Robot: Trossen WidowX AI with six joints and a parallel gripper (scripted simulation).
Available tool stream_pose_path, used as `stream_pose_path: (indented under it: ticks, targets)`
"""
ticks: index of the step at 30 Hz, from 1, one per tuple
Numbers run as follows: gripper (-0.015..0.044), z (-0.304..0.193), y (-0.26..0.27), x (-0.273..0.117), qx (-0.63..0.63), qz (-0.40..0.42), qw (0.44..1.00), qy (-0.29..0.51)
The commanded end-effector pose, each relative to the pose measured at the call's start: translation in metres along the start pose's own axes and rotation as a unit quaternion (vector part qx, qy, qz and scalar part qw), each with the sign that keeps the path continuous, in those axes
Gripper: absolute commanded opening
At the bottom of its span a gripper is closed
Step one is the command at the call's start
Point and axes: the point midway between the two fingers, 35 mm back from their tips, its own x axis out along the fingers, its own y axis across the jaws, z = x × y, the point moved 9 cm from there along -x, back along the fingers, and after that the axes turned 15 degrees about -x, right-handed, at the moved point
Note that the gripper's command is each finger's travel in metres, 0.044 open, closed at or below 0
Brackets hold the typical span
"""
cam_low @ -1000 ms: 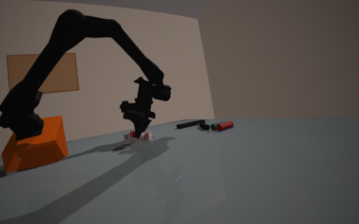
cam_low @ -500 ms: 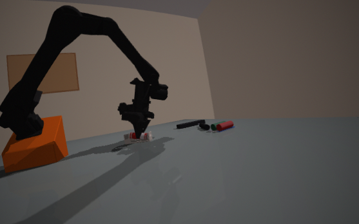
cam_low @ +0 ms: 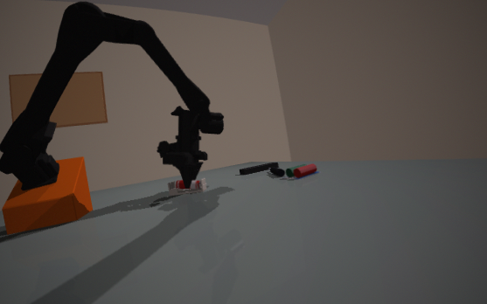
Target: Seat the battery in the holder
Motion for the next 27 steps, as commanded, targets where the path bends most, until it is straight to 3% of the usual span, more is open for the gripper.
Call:
stream_pose_path:
  ticks: [1,27]
  targets:
    - [0.0081,0.001,0.001,0.003,0.004,0.006,1.0,0.016]
    - [0.0081,0.017,-0.001,0.006,0.006,0.018,0.997,0.08]
